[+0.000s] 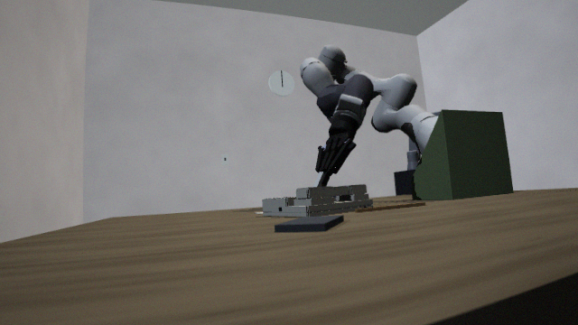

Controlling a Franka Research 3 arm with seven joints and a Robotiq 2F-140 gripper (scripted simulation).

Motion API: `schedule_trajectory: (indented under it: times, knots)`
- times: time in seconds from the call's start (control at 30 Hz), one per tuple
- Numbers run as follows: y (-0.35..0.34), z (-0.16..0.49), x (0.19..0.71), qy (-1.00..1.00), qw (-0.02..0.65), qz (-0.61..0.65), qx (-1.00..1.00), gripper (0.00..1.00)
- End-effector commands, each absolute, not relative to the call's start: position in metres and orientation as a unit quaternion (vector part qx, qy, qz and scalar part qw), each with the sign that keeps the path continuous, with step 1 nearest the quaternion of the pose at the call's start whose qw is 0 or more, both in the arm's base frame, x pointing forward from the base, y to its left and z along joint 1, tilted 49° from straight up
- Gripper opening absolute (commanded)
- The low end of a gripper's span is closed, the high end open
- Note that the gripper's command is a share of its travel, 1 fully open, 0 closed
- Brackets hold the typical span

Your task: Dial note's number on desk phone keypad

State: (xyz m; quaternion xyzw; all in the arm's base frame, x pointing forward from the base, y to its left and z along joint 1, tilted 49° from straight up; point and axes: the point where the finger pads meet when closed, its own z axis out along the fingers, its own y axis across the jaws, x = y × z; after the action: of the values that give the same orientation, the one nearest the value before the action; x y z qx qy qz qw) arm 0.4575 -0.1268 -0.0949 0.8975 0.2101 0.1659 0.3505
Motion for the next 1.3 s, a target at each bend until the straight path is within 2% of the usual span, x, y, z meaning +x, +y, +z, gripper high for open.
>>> schedule_trajectory:
  times: [0.0,1.27]
  knots:
    - [-0.1289,-0.0949,0.4585,0.206,0.352,0.169,0.897,0.0]
    - [-0.132,-0.0977,0.458,0.206,0.352,0.169,0.897,0.0]
